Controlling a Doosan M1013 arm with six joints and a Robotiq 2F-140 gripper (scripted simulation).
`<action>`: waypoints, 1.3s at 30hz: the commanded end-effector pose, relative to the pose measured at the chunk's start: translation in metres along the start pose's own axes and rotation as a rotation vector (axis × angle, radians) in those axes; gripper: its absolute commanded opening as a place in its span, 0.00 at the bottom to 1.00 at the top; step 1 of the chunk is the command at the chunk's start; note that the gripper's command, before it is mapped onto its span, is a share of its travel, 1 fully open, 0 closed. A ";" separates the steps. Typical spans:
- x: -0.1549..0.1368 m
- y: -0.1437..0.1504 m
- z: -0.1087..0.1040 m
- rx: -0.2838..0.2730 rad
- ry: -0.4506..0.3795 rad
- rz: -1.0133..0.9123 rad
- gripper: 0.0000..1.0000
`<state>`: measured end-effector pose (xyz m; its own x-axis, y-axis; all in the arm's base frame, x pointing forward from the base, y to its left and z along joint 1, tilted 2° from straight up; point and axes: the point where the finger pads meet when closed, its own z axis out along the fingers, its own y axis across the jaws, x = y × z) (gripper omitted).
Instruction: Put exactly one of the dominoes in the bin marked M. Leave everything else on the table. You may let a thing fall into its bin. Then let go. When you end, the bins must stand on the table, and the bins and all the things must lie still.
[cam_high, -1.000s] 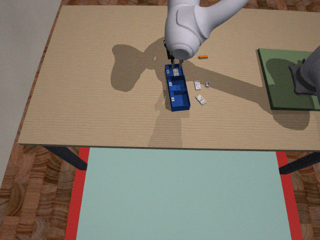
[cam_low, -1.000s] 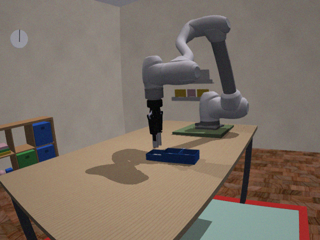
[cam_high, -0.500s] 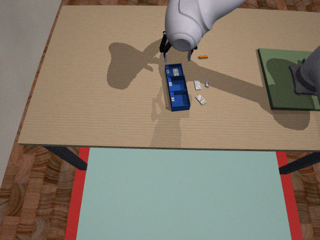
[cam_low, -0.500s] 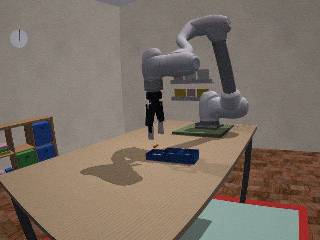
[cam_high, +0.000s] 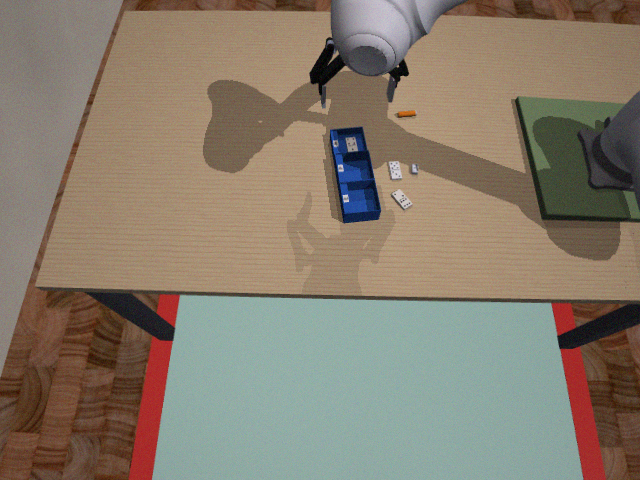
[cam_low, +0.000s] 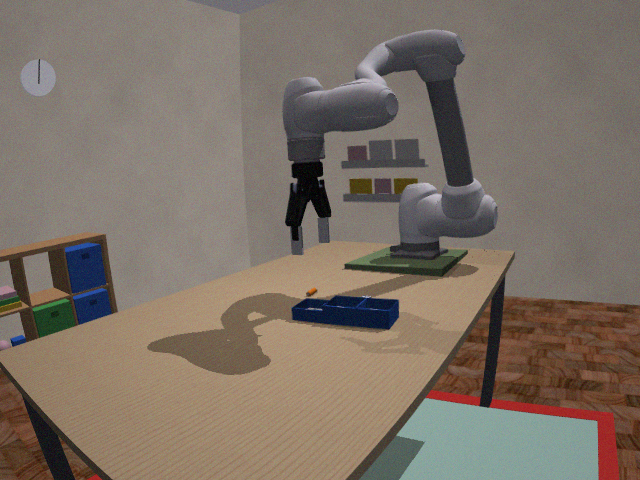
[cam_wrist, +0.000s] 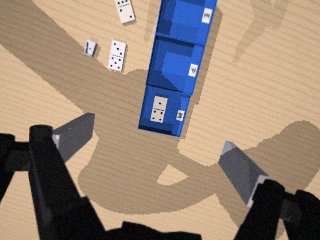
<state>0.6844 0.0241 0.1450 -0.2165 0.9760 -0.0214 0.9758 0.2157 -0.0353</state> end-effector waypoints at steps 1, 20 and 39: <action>0.000 0.000 -0.010 0.000 0.000 0.000 1.00; 0.000 0.000 -0.036 0.000 0.000 0.000 1.00; 0.000 0.000 -0.036 0.000 0.000 0.000 1.00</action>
<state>0.6855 0.0251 0.1813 -0.2165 0.9760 -0.0213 0.9758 0.2157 -0.0355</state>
